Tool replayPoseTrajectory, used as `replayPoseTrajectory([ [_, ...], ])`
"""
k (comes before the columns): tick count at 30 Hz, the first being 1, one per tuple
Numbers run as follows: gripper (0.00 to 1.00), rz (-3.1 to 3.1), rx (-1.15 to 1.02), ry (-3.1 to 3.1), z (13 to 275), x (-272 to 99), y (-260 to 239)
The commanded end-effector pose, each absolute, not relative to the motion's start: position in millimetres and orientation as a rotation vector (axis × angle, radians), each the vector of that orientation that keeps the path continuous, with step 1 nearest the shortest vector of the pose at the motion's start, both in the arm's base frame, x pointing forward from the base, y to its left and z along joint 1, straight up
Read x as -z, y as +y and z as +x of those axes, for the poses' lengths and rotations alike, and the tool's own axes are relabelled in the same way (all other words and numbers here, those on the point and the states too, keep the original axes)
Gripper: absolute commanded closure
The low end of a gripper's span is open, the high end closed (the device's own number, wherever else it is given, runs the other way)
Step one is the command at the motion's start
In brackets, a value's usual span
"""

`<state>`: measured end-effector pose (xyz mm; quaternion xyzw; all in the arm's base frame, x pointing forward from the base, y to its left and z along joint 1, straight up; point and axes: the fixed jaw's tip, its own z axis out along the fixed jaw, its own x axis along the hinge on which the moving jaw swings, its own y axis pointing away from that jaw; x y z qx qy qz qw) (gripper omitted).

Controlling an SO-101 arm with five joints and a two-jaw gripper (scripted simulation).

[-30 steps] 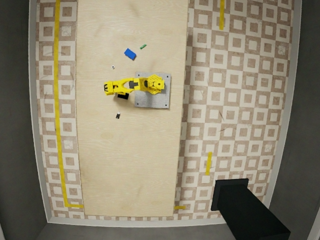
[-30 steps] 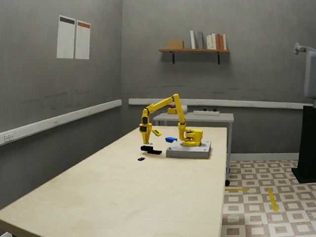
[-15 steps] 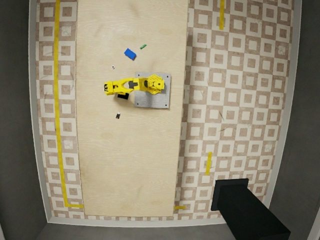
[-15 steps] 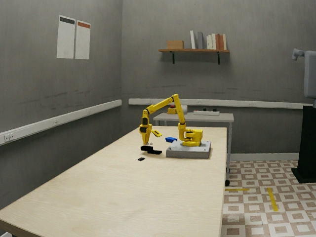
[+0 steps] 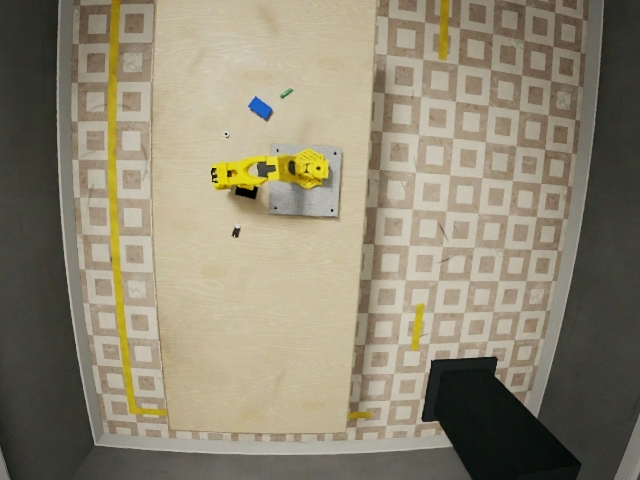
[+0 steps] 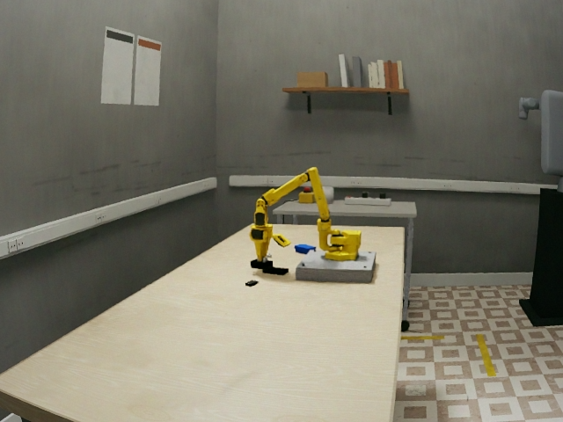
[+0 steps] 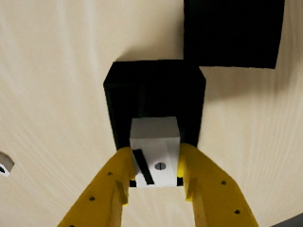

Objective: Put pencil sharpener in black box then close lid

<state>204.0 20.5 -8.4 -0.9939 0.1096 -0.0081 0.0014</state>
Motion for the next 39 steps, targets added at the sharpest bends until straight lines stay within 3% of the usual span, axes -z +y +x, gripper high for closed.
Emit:
replayPoseTrajectory([
  [1, 0.94, -3.123, -0.003, 0.345, 200.4, 12.2, 18.5],
  [39, 0.91, -3.123, -0.003, 0.345, 200.4, 12.3, 18.5],
])
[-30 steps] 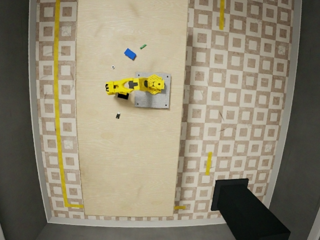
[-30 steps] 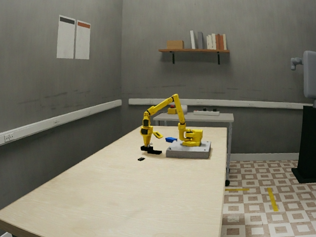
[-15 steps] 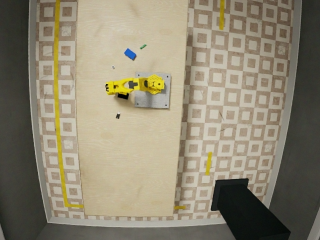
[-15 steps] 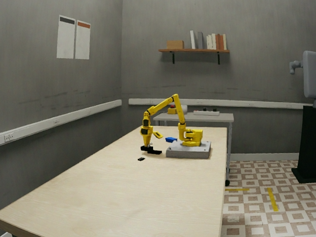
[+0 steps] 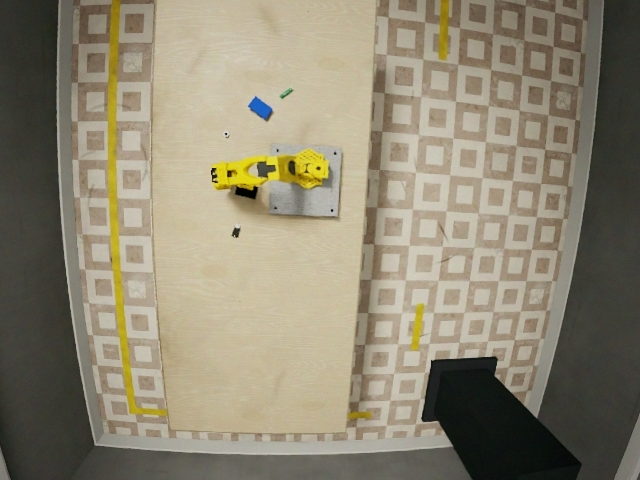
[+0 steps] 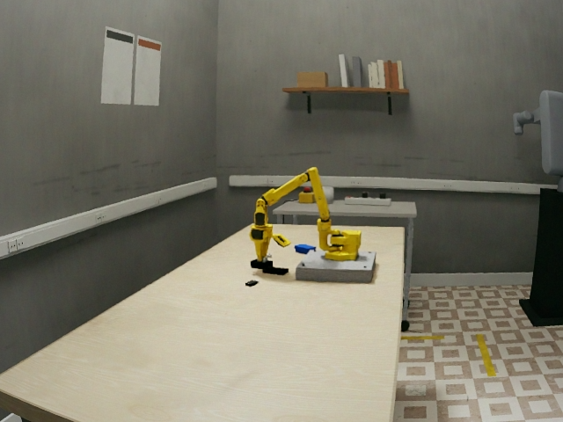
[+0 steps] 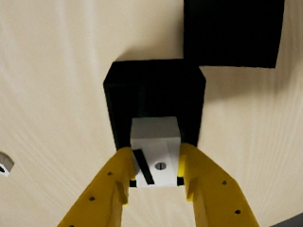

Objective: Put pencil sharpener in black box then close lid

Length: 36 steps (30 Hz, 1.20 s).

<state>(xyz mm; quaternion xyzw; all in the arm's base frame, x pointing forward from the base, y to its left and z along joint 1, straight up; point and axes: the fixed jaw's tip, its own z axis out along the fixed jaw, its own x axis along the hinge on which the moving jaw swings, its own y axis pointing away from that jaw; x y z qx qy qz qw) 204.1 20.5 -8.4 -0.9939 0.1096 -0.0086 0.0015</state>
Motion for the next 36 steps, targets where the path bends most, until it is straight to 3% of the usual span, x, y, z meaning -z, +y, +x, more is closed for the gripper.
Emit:
replayPoseTrajectory([
  [1, 0.91, -3.123, -0.003, 0.345, 200.4, 12.3, 18.5],
  [36, 0.83, -3.123, -0.003, 0.345, 200.4, 12.3, 18.5],
])
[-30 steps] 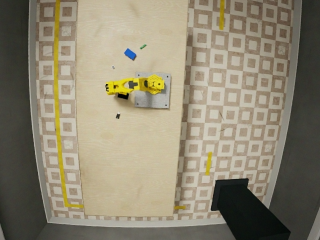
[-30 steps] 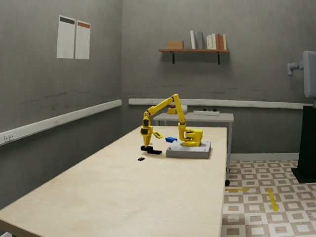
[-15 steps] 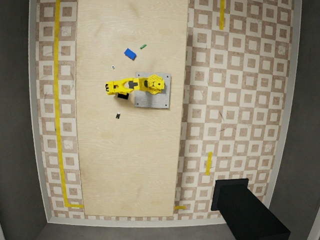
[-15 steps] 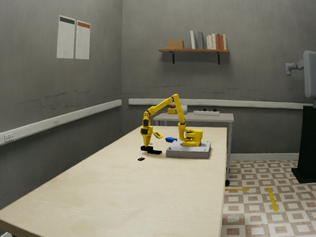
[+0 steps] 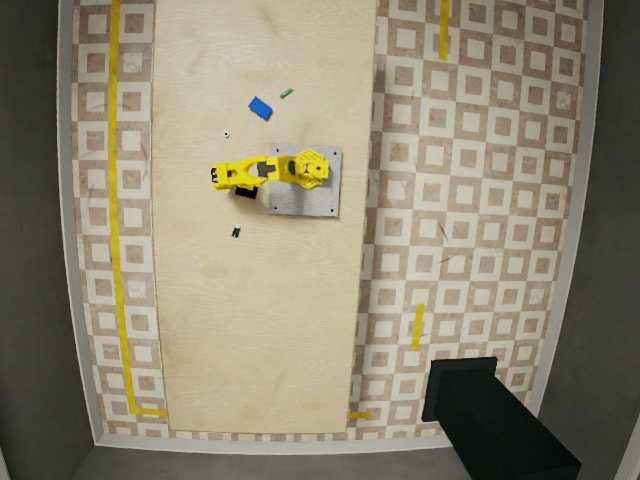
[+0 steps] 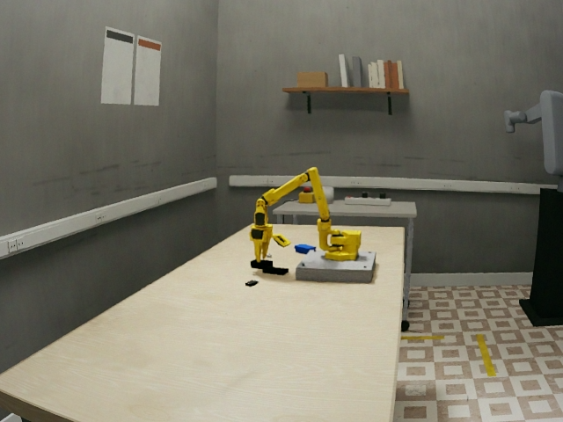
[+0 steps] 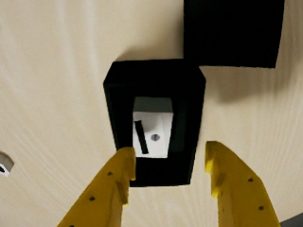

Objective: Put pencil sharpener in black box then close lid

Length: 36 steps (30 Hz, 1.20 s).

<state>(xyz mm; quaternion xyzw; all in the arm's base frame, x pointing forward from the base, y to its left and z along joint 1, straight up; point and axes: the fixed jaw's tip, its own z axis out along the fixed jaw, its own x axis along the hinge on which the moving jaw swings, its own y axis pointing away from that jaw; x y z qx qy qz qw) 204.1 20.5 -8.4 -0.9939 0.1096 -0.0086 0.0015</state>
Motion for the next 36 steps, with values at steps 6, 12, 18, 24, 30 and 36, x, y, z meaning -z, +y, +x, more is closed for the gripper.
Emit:
replayPoseTrajectory([
  [6, 0.82, -3.123, -0.003, 0.345, 200.4, 12.3, 18.5],
  [12, 0.82, -3.123, -0.003, 0.345, 200.4, 12.1, 18.6],
  [18, 0.82, -3.123, -0.003, 0.345, 200.6, 10.1, 18.8],
  [24, 0.82, -3.123, -0.003, 0.345, 200.8, 4.5, 19.3],
  [30, 0.82, -3.123, -0.003, 0.345, 200.9, -0.9, 19.8],
  [36, 0.82, -3.123, -0.003, 0.345, 200.6, -10.1, 20.6],
])
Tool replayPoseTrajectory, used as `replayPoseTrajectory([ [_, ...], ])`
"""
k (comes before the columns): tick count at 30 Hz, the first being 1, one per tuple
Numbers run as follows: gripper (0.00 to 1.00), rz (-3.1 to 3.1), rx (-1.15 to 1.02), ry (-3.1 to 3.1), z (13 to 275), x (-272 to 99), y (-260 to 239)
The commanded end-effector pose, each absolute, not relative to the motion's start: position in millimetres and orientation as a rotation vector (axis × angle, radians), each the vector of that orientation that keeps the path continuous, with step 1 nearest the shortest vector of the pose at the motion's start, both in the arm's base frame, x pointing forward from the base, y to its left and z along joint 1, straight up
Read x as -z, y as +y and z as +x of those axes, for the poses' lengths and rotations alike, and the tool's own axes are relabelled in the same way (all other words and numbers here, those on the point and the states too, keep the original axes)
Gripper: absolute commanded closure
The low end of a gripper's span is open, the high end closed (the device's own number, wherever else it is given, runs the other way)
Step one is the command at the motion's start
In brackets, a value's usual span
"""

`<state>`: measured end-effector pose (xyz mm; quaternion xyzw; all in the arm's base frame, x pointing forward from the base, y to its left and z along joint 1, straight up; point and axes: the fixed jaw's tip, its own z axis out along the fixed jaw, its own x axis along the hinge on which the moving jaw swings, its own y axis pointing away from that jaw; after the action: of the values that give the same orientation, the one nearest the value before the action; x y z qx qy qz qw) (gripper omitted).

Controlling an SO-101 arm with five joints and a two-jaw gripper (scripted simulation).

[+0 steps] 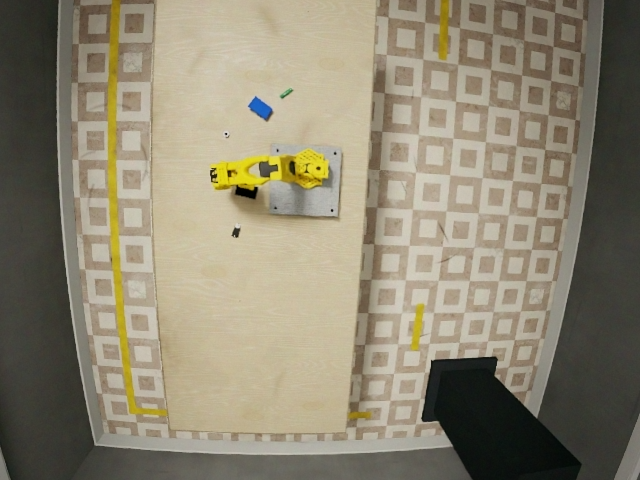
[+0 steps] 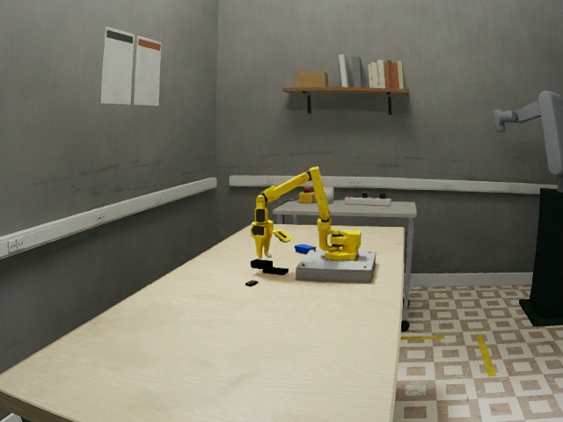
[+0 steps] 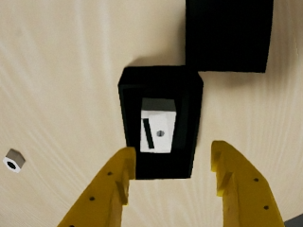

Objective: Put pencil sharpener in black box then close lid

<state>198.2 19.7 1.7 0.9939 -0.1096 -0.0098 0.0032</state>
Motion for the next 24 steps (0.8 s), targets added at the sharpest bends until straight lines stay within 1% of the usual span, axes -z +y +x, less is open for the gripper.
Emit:
replayPoseTrajectory([
  [1, 0.82, 3.122, 0.003, -0.345, 200.5, -11.6, 20.7],
  [14, 0.82, 3.122, 0.003, -0.345, 199.3, -23.5, 21.6],
  [24, 0.82, 3.122, 0.003, -0.345, 199.1, -25.1, 21.7],
])
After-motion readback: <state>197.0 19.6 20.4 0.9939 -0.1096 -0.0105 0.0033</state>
